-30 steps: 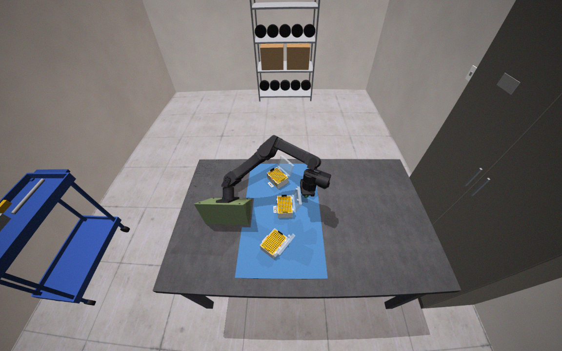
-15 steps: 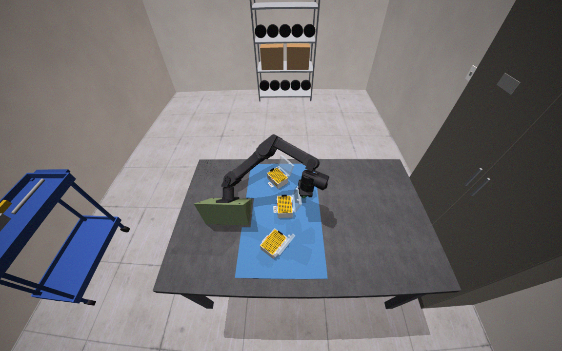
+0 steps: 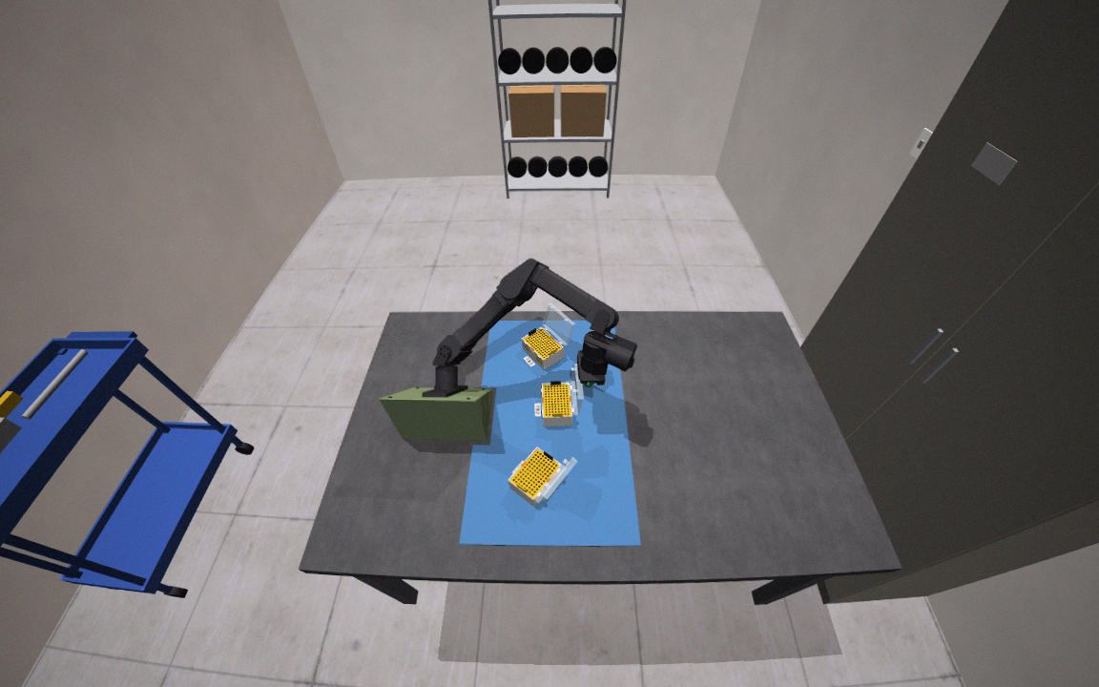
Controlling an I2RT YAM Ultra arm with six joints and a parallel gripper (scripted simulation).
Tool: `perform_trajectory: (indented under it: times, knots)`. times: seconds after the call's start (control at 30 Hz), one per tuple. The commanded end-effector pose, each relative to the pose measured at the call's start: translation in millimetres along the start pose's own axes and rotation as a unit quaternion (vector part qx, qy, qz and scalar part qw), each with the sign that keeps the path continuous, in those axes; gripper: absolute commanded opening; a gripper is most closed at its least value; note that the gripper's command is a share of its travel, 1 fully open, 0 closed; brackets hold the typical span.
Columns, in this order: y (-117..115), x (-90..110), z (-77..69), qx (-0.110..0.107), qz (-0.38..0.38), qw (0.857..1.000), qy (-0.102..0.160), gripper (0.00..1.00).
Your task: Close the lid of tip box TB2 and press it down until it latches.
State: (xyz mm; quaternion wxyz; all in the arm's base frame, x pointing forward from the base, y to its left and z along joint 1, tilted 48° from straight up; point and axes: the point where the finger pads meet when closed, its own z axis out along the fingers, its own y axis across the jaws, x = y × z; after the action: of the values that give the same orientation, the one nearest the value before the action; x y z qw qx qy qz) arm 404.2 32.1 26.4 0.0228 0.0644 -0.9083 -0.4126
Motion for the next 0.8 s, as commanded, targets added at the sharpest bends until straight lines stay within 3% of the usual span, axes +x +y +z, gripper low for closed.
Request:
perform_trajectory:
  times: [0.0, 0.77]
  knots:
    - [-3, -1, -16.9, 0.007, -0.006, 1.000, -0.024, 0.00]
    - [-3, 27, -19.2, 0.007, -0.006, 1.000, -0.024, 0.00]
